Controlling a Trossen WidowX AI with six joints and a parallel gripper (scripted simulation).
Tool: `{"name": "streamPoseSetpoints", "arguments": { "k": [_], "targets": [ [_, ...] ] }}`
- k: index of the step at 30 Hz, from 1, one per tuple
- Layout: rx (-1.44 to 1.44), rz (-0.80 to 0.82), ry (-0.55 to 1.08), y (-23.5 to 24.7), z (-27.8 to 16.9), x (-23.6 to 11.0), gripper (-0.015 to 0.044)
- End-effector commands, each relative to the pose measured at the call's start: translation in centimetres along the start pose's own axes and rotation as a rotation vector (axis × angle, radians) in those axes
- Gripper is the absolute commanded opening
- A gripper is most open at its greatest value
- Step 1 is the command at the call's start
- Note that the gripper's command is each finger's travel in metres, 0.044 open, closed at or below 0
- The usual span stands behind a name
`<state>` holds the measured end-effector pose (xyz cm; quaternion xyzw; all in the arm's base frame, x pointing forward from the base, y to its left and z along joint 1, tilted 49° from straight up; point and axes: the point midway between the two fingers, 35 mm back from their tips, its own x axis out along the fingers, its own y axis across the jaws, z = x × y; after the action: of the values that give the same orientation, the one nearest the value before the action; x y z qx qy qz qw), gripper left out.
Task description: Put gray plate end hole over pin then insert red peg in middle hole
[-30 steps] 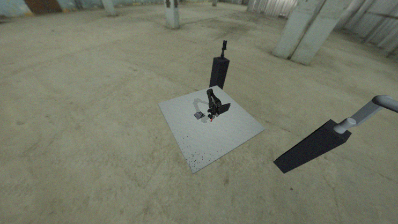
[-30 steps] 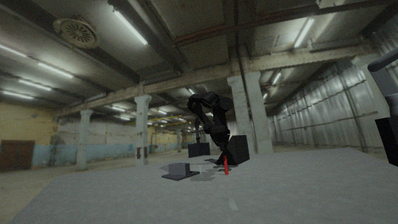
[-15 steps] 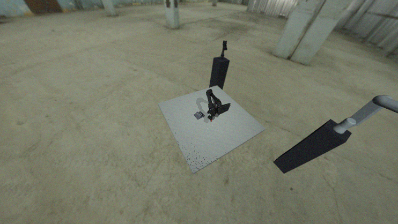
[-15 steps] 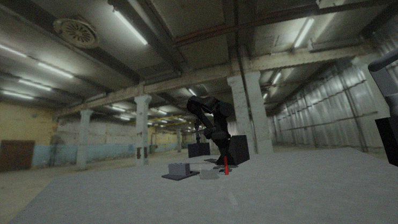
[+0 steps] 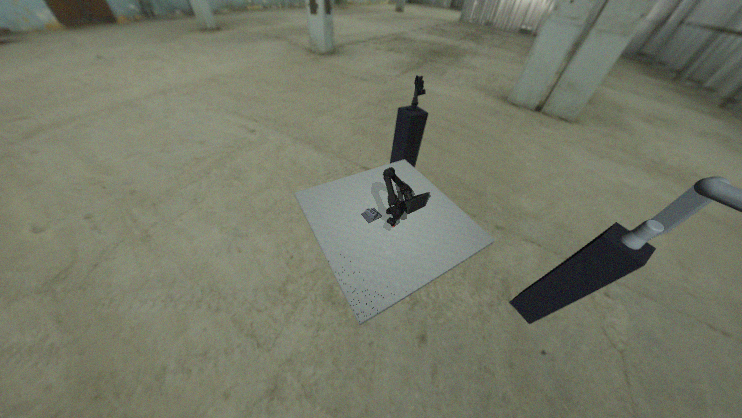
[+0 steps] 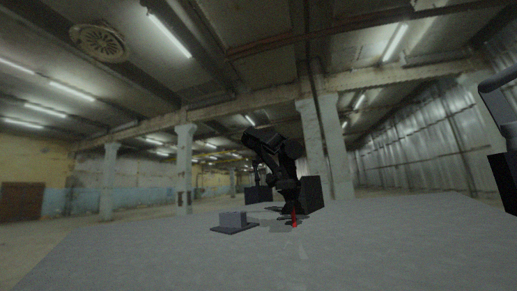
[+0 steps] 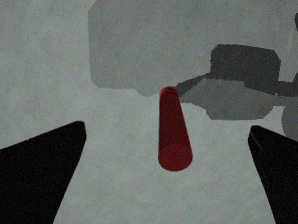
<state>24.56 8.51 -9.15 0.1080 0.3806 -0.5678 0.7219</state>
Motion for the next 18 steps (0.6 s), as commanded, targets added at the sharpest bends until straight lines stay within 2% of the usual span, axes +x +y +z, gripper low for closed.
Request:
{"name": "streamPoseSetpoints", "arguments": {
  "k": [1, 8, 18],
  "targets": [
    [-0.003, 0.000, -0.007, -0.09, 0.07, 0.78, 0.0440],
    [-0.001, 0.000, -0.008, -0.16, 0.09, 1.65, 0.0440],
    [-0.001, 0.000, -0.008, -0.16, 0.09, 1.65, 0.0177]
  ]
}}
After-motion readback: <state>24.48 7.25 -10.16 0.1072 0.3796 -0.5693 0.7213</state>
